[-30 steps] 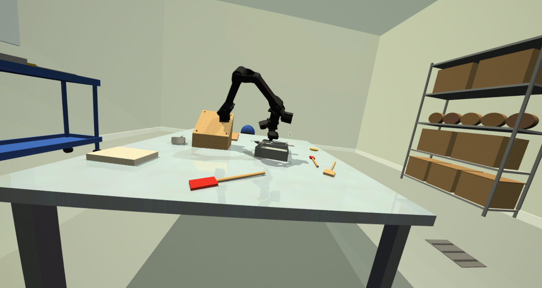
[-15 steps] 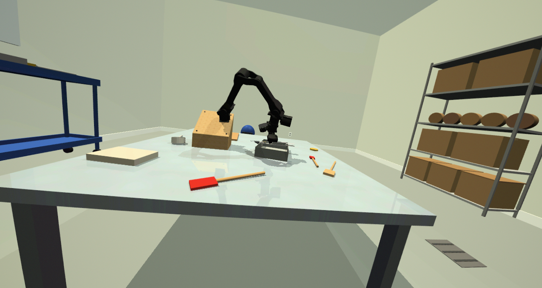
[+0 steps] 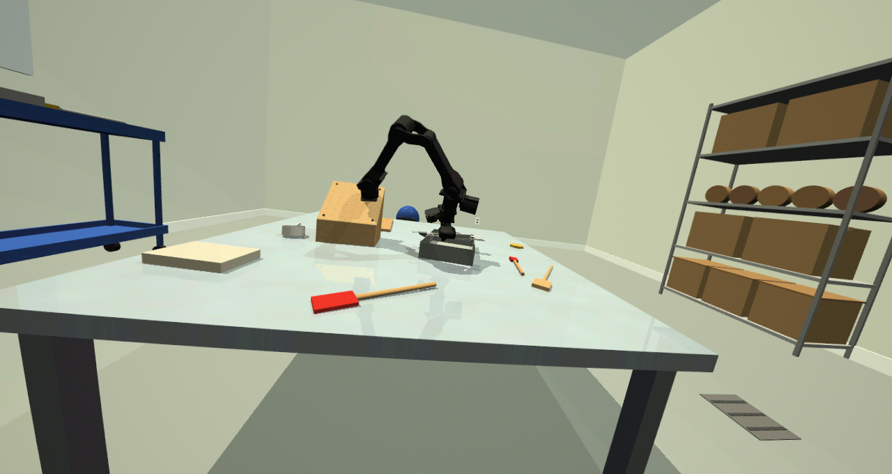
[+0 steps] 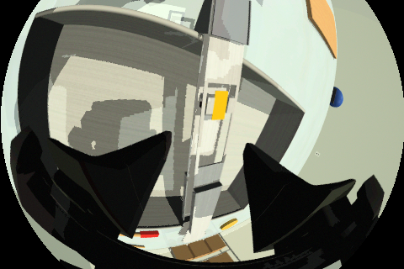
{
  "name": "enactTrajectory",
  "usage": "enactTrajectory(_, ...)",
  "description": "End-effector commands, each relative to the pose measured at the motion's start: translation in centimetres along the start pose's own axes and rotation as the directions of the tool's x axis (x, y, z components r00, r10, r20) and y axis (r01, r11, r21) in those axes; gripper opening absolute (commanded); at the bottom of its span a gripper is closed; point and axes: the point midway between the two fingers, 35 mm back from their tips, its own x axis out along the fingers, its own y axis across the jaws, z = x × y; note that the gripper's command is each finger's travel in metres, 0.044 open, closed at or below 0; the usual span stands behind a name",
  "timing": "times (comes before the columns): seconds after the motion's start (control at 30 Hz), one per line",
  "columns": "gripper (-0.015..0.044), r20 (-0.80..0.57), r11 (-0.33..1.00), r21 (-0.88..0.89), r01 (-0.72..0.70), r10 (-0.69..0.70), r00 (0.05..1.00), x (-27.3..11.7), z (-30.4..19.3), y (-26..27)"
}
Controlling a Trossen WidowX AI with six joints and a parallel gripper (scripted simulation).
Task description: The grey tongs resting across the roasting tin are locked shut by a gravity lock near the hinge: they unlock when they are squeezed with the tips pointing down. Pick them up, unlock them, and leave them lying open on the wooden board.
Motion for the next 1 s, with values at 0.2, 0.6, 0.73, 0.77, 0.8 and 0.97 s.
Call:
enactTrajectory(0.2,0.0260,0.009,1.000,-0.005,0.005,-0.005,1.000,1.9,0.4,-0.2)
enactTrajectory(0.6,0.0208,0.002,1.000,0.000,0.000,0.000,1.000,2.7,0.3,-0.1)
enactTrajectory(0.73,0.0102,0.002,1.000,0.000,0.000,0.000,1.000,2.7,0.3,-0.1)
enactTrajectory(0.77,0.0076,0.002,1.000,0.000,0.000,0.000,1.000,2.7,0.3,-0.1)
enactTrajectory(0.8,0.0070,0.002,1.000,0.000,0.000,0.000,1.000,2.7,0.3,-0.1)
enactTrajectory(0.97,0.0036,0.002,1.000,0.000,0.000,0.000,1.000,2.7,0.3,-0.1)
